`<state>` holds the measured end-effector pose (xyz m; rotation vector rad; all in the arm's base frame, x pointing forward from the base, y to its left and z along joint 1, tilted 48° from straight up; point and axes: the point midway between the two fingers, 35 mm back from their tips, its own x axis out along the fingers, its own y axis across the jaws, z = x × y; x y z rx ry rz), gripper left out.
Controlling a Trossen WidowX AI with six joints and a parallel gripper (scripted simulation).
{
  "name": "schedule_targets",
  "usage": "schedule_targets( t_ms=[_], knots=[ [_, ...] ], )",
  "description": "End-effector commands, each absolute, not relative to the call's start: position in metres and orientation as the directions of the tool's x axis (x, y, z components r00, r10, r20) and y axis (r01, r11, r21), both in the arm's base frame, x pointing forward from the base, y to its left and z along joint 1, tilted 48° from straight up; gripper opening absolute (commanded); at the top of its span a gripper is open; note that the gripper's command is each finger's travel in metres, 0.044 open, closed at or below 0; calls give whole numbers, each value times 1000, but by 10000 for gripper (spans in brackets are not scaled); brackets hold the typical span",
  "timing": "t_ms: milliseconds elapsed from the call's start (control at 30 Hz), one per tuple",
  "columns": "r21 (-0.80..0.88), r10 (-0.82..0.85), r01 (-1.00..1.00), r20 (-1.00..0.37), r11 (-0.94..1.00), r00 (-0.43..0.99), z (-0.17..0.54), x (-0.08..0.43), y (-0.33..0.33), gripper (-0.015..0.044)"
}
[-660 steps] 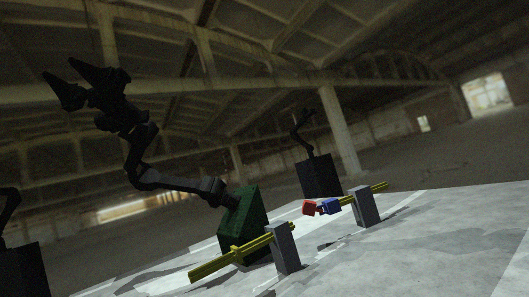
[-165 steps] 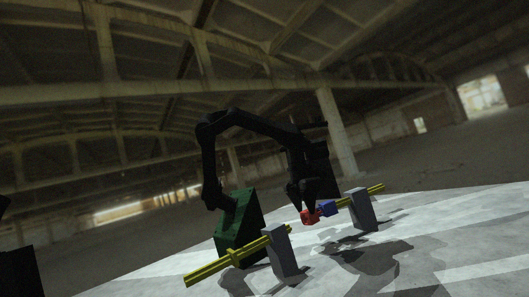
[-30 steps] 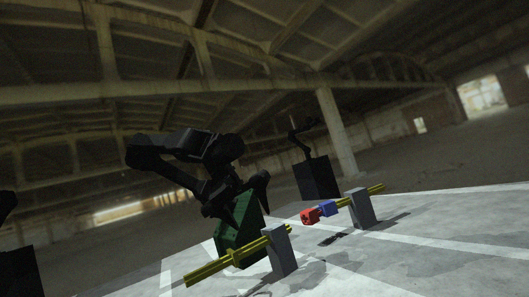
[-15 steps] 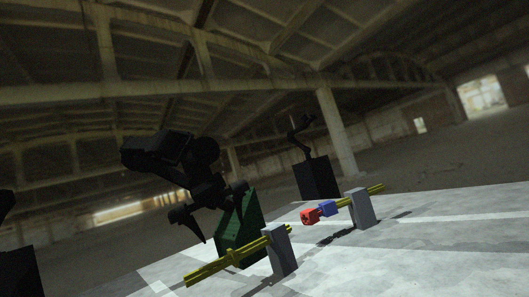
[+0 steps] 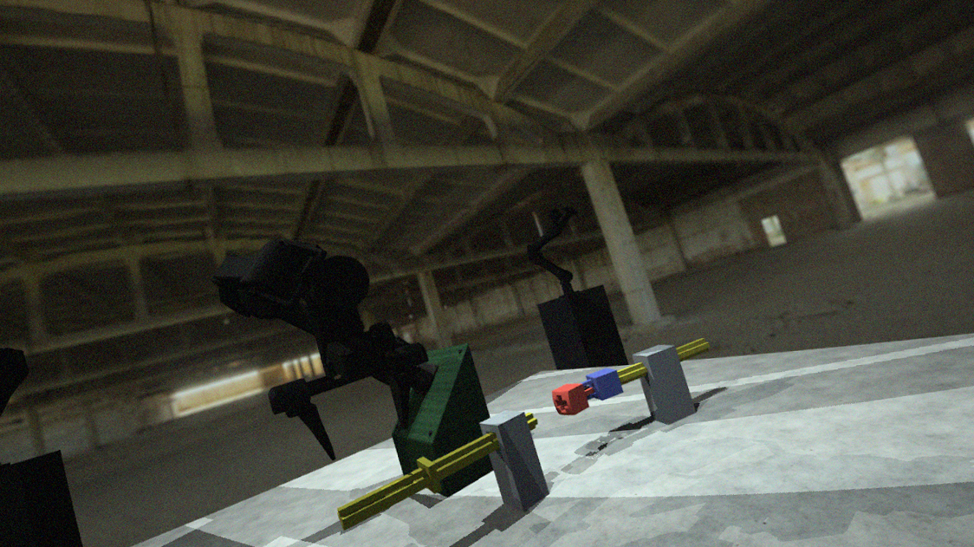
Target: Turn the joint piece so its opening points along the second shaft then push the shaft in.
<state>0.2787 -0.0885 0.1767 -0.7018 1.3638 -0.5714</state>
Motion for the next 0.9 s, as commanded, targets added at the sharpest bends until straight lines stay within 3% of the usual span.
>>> schedule_targets(
  t_ms=[0,433,867],
  knots=[
    [-745,-736,-27,-664,667,128,179,278,-91,440],
    [-656,-741,398,-664,641,99,167,283,-106,440],
    [-454,-744,754,-665,475,69,153,287,-122,440]
  ],
)
